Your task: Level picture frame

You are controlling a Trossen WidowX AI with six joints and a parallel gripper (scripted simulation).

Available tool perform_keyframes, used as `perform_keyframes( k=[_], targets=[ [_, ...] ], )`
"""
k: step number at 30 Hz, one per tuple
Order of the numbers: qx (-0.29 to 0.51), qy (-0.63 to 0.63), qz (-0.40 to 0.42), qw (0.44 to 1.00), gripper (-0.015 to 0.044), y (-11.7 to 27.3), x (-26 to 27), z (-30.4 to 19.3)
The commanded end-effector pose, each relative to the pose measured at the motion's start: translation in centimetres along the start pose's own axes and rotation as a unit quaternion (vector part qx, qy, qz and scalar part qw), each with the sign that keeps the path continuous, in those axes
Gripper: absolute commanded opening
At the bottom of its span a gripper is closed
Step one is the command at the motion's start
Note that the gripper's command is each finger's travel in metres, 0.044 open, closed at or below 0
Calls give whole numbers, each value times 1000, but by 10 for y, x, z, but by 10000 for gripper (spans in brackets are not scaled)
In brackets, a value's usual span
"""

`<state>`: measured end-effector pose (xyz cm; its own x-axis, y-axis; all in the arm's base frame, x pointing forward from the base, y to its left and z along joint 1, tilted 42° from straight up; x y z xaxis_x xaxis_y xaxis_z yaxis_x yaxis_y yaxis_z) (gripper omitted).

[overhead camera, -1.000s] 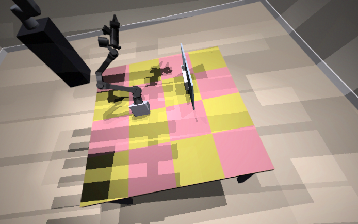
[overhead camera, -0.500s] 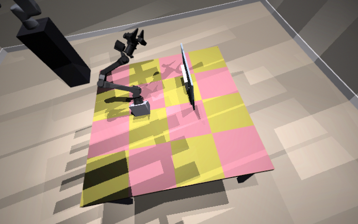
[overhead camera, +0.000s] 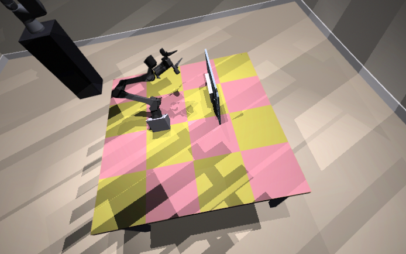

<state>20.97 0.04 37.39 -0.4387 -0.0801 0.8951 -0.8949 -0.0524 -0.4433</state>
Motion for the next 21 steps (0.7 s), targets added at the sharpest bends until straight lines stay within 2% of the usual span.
perform_keyframes(
  k=[1,10,21],
  targets=[
    [-54,-172,-82,980,260,12,-71,21],
    [-165,-391,-151,893,260,47,-158,48],
    [-170,-398,-152,888,260,48,-160,49]
  ],
)
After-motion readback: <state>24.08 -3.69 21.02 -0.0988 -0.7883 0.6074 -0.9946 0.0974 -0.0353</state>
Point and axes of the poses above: the point midway between the two fingers, 35 mm back from their tips, its own y axis back along the fingers, its own x axis across the jaws, z = x × y, the point moved 1 cm from there along y, back along the fingers, and after that the axes turned 3 degrees about -y, right-handed, at the moved point
